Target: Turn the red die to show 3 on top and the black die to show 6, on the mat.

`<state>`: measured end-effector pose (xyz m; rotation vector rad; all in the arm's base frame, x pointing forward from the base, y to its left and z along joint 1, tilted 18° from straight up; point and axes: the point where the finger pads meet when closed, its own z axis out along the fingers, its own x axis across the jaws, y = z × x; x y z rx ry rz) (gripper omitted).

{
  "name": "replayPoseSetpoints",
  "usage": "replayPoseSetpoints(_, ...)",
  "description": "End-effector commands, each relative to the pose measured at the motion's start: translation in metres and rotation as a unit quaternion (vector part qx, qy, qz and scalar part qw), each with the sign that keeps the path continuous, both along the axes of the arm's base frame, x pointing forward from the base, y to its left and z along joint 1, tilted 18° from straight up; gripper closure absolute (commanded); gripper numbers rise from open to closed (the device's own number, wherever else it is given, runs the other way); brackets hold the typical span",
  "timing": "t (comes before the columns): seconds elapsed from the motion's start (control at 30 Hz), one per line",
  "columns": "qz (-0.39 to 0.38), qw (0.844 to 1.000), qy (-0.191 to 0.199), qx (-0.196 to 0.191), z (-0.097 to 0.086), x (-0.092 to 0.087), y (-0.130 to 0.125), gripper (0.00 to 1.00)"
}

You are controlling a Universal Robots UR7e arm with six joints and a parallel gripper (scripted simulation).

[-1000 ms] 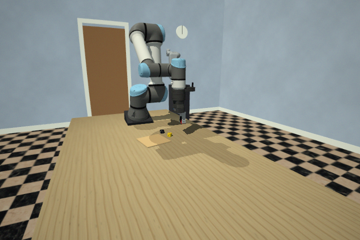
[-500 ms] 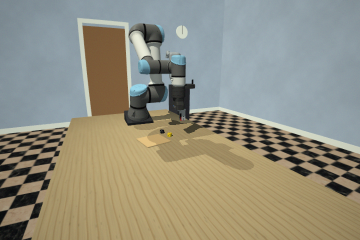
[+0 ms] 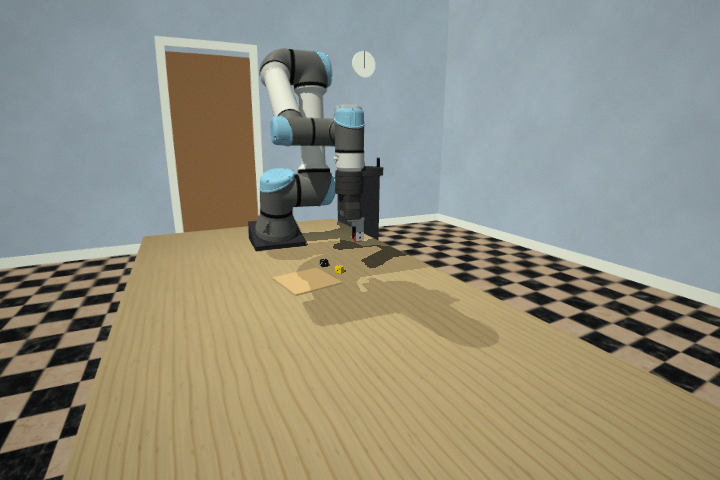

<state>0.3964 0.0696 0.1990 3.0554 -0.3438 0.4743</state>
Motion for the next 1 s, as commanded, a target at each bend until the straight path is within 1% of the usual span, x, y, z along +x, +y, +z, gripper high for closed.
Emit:
replayPoseSetpoints(0.0,0.003,1.000,0.005,0.001,-0.002,-0.009,-0.027,0.60)
replayPoseSetpoints(0.03,0.003,1.000,0.005,0.001,-0.002,-0.009,-0.027,0.60)
replayPoseSetpoints(0.33,0.006,1.000,0.006,0.001,-0.004,-0.033,-0.090,0.60)
replayPoseSetpoints(0.53,0.008,1.000,0.002,0.000,-0.005,-0.049,-0.120,0.60)
replayPoseSetpoints(0.6,0.008,1.000,0.002,0.000,-0.005,-0.049,-0.120,0.60)
replayPoseSetpoints(0.8,0.008,1.000,-0.001,-0.002,-0.006,-0.059,-0.135,0.60)
replayPoseSetpoints(0.97,0.009,1.000,-0.002,-0.002,-0.006,-0.060,-0.138,0.60)
